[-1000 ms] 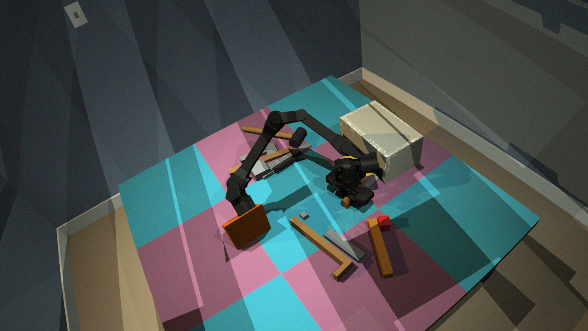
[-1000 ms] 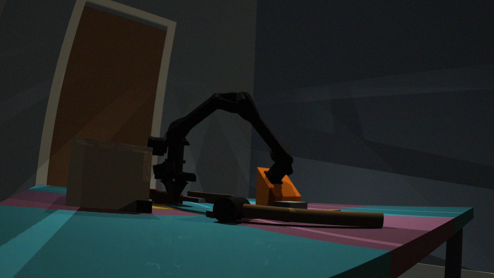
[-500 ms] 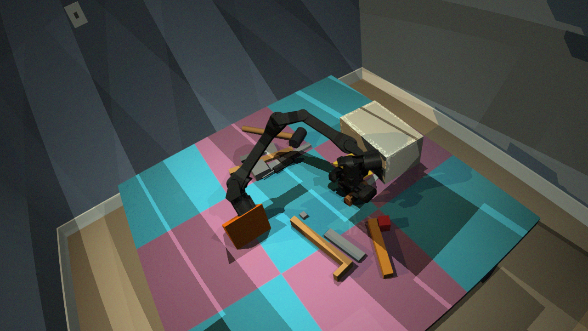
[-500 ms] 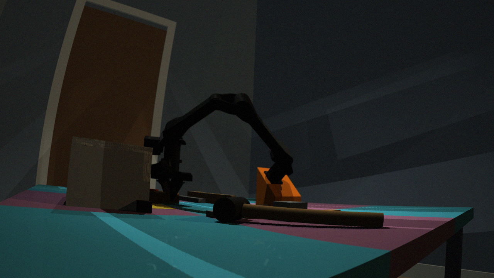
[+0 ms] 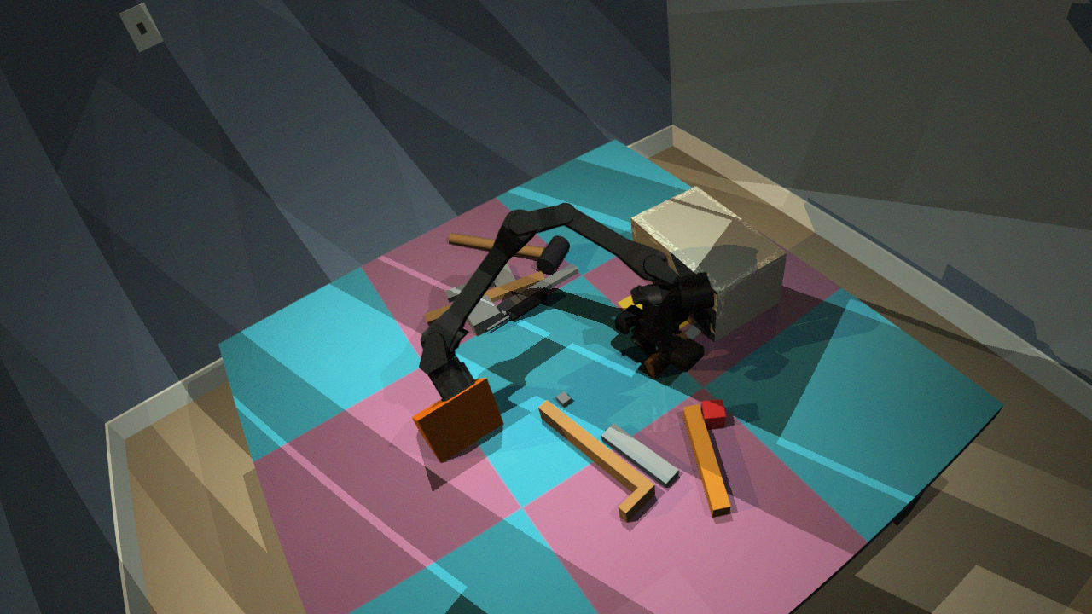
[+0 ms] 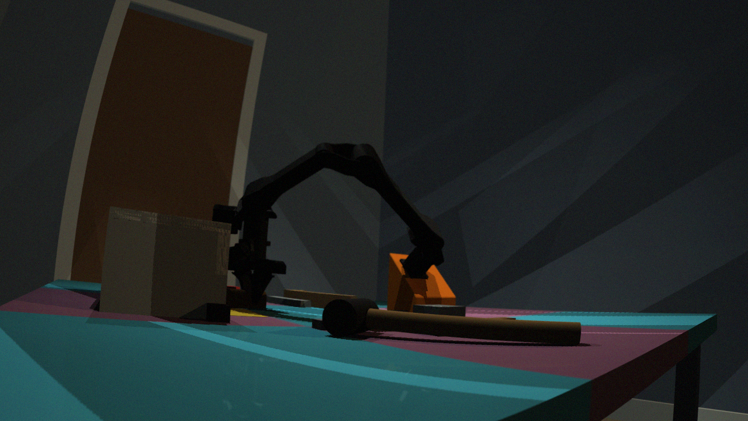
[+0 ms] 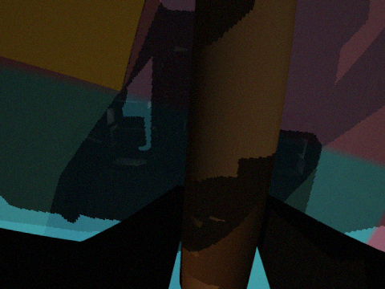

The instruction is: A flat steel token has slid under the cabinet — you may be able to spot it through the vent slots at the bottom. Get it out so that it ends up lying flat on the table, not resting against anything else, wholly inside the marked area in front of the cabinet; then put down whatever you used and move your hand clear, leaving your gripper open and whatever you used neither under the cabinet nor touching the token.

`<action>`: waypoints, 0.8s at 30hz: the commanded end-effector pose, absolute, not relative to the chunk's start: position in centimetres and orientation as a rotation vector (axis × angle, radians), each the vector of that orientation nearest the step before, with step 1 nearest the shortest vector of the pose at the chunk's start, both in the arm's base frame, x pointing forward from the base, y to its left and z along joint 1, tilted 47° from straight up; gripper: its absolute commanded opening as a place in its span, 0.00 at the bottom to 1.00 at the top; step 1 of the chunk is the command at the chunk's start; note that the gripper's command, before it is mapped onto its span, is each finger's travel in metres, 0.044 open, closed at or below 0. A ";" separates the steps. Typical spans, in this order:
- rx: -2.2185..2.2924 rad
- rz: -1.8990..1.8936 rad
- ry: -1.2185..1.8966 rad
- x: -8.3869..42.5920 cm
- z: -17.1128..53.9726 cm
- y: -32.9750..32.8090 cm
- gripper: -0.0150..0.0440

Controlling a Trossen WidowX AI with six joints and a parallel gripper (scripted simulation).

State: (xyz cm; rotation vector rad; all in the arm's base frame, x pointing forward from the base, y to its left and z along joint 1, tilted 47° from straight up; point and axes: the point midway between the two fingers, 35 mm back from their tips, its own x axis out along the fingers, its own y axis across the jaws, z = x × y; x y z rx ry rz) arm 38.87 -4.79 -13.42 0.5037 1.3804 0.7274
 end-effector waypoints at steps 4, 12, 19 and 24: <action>0.504 0.726 1.377 39.7 -13.3 -4.7 0.25; 0.504 0.726 1.377 40.2 -13.1 -4.5 0.25; 0.505 0.727 1.377 40.1 -12.6 -3.9 0.25; 0.505 0.727 1.377 40.0 -12.2 -3.5 0.25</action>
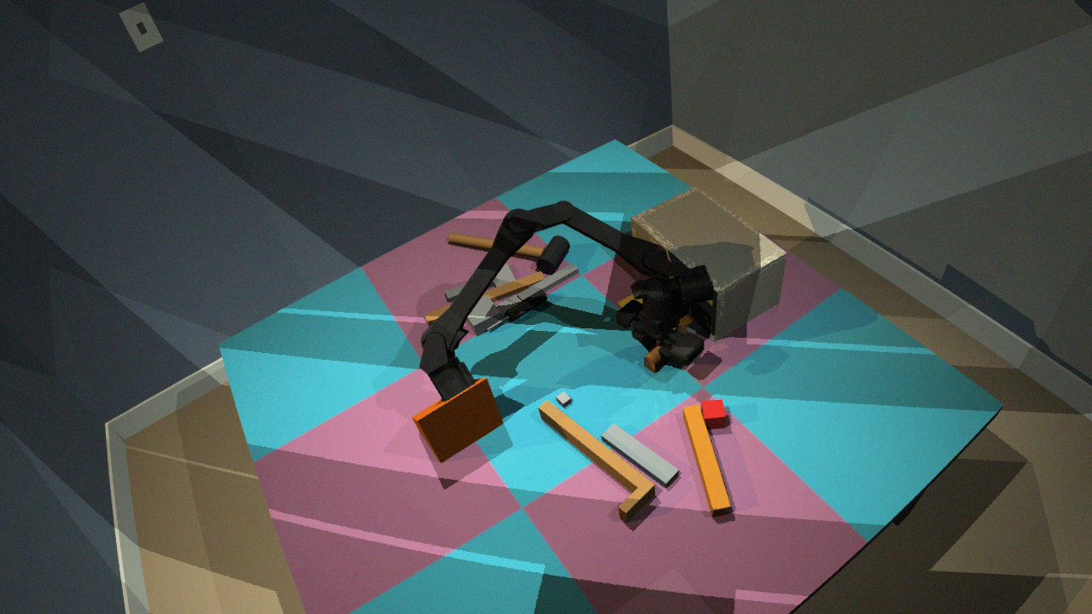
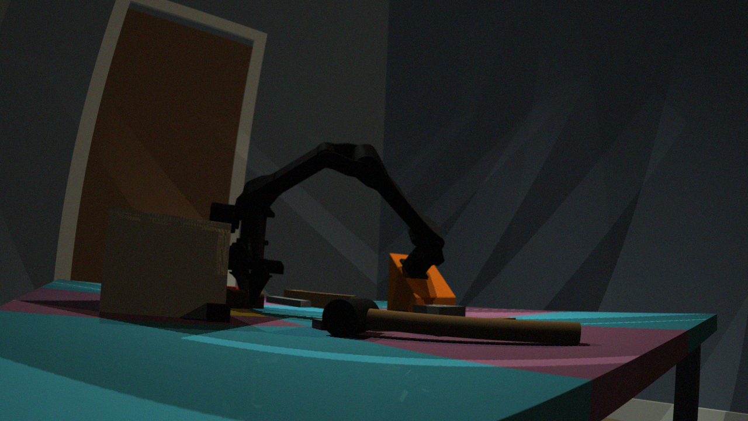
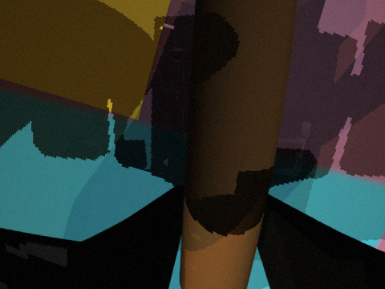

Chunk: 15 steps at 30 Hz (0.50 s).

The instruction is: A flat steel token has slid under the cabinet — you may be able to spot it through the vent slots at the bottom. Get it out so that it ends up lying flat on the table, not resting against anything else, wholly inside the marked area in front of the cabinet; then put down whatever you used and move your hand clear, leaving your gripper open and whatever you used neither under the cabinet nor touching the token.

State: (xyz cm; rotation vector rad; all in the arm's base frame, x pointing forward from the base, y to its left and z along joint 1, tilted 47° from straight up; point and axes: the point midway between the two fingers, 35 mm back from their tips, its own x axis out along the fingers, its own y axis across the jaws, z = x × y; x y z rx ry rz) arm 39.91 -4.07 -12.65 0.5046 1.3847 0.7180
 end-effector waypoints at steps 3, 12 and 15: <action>0.506 0.727 1.377 40.0 -12.0 -3.2 0.25; 0.506 0.727 1.377 39.8 -11.3 -2.6 0.25; 0.506 0.728 1.377 39.7 -11.1 -2.4 0.25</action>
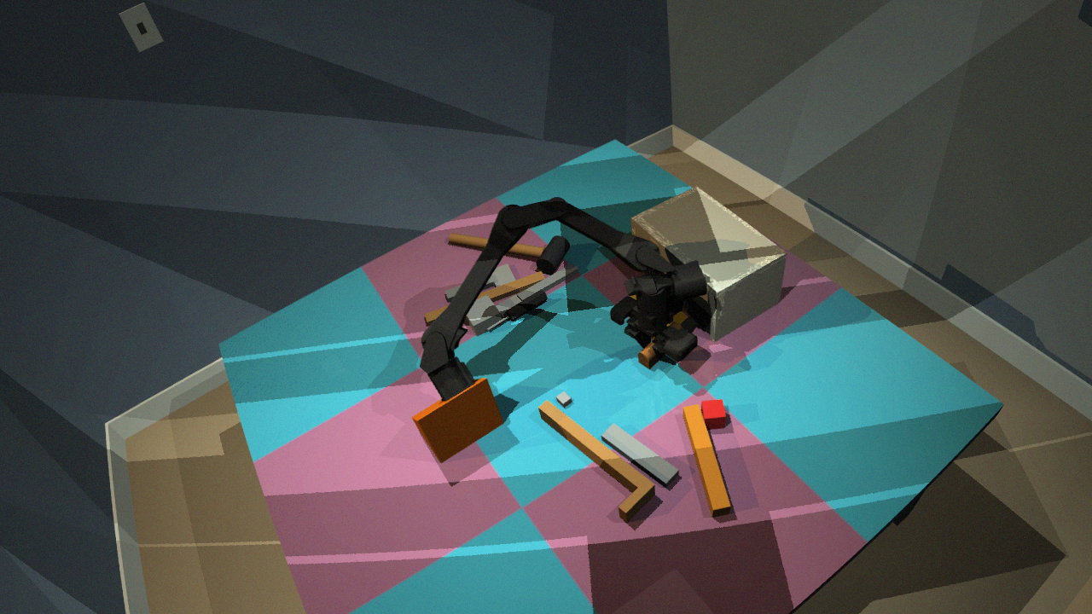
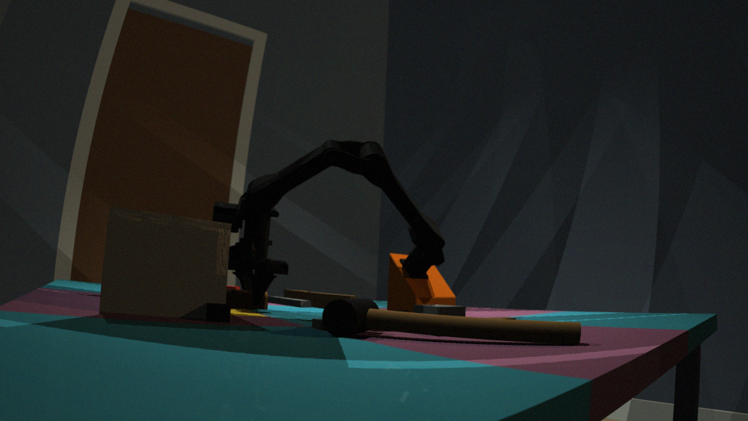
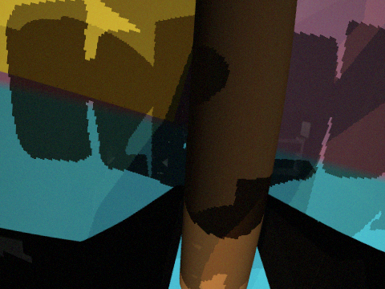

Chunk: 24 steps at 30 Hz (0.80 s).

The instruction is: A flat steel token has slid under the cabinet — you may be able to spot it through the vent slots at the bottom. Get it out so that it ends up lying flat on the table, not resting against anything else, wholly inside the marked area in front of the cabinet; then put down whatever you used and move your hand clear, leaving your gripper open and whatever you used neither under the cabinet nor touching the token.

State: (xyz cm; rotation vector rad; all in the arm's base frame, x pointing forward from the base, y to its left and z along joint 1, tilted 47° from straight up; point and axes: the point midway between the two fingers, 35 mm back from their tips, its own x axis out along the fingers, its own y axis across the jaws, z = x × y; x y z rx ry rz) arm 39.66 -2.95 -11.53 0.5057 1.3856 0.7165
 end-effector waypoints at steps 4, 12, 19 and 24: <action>0.507 0.728 1.377 39.7 -10.8 -2.1 0.25; 0.507 0.728 1.378 39.5 -10.2 -1.5 0.25; 0.507 0.728 1.378 39.4 -9.7 -1.0 0.25; 0.508 0.728 1.378 39.3 -9.4 -0.7 0.25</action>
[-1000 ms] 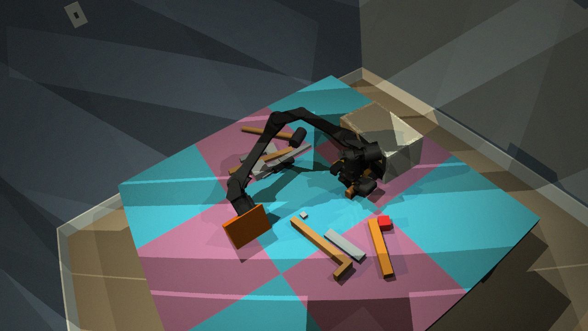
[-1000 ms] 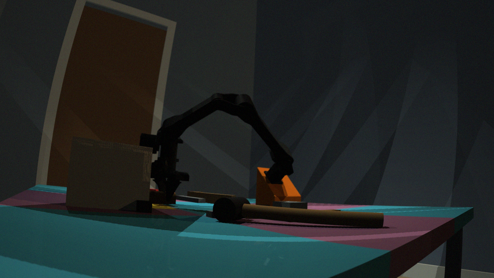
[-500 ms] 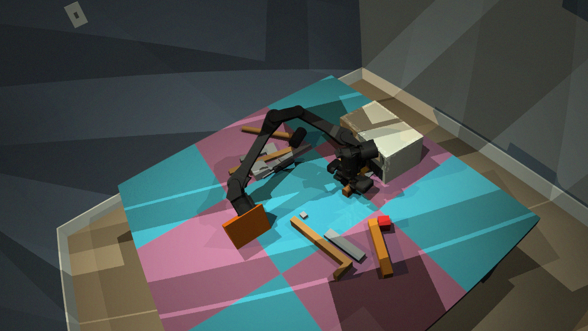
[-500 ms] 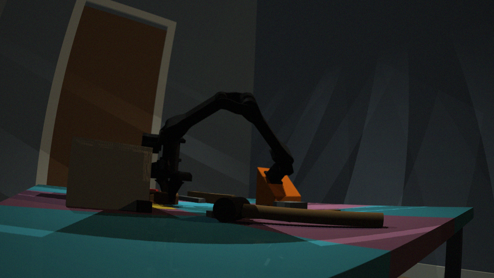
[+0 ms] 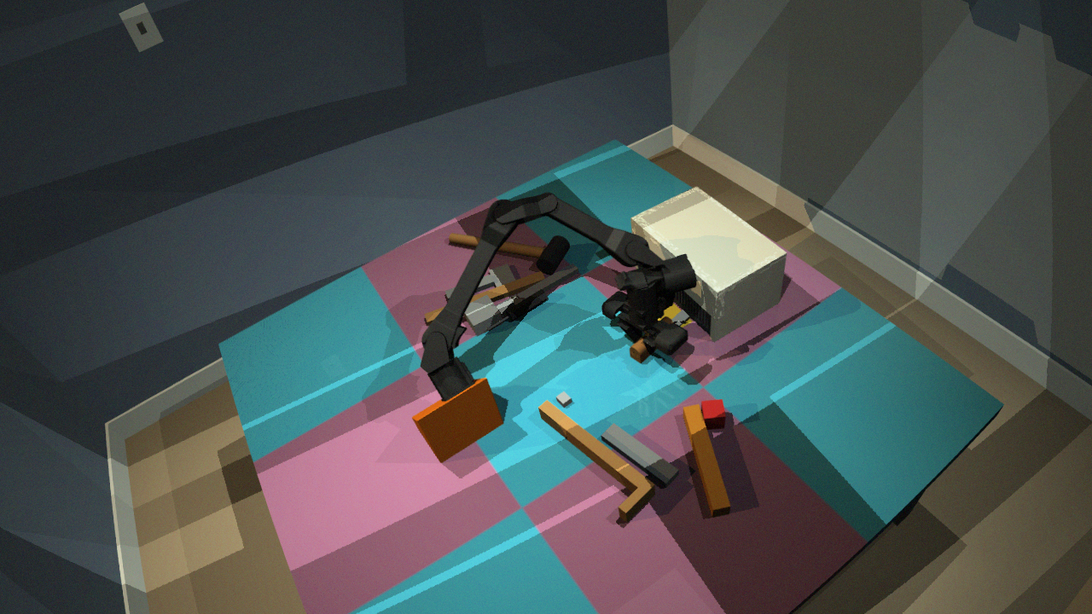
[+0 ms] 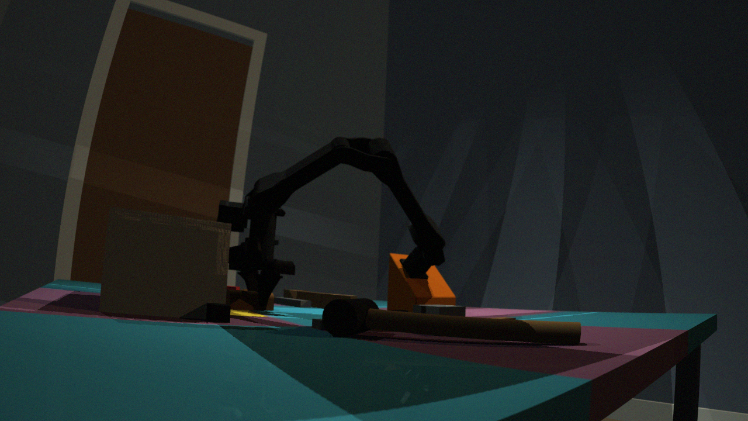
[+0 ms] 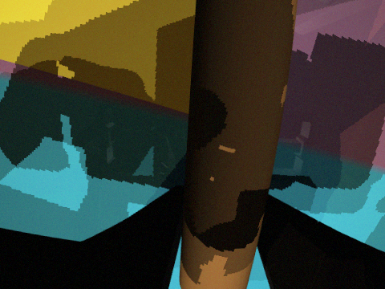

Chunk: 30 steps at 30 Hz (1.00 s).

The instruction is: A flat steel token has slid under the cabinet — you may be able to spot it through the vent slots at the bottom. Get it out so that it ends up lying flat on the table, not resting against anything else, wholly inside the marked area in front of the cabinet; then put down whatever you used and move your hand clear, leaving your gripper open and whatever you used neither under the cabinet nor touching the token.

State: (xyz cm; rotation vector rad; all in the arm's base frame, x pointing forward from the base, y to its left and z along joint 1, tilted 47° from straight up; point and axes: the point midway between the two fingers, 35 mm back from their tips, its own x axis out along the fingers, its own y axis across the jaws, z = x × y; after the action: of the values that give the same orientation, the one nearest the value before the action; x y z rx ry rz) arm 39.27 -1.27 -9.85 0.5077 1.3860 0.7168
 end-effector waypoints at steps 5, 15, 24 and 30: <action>0.508 0.729 1.378 39.3 -9.0 -0.3 0.25; 0.509 0.729 1.378 39.1 -8.3 0.4 0.25; 0.509 0.729 1.378 38.9 -7.7 1.0 0.25; 0.509 0.729 1.378 38.9 -7.6 1.1 0.25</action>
State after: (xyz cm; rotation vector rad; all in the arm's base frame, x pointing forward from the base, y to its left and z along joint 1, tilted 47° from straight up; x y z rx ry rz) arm 38.84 0.70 -7.88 0.5089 1.3864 0.7176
